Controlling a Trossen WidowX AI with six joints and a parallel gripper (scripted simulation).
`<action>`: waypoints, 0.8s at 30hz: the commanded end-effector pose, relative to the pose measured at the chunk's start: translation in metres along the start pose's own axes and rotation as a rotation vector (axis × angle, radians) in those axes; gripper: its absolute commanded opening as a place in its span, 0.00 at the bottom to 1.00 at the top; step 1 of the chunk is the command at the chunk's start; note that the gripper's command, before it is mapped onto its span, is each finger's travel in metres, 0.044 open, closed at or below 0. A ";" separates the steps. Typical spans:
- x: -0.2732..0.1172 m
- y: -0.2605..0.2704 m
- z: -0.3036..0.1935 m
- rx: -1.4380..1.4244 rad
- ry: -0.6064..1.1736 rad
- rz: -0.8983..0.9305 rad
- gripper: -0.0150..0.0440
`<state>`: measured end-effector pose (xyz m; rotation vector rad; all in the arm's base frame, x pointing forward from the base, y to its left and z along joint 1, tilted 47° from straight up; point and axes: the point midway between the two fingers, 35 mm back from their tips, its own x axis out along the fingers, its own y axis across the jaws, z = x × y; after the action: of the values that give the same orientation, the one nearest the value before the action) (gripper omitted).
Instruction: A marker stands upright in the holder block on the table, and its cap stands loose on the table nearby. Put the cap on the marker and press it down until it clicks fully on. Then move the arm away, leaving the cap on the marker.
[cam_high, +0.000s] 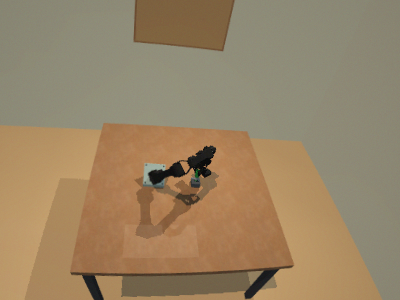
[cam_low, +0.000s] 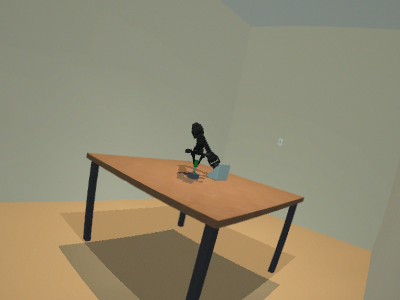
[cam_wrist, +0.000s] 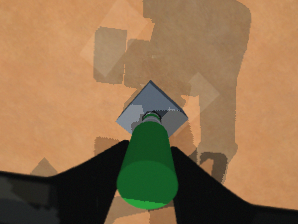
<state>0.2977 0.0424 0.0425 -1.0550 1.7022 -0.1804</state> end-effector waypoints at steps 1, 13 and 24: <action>0.008 -0.001 0.000 -0.006 0.001 -0.004 0.25; 0.027 0.000 -0.002 -0.005 0.002 -0.005 0.25; 0.031 -0.001 -0.002 -0.005 0.003 -0.006 0.25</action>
<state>0.2960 0.0220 0.0228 -1.0544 1.6986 -0.1805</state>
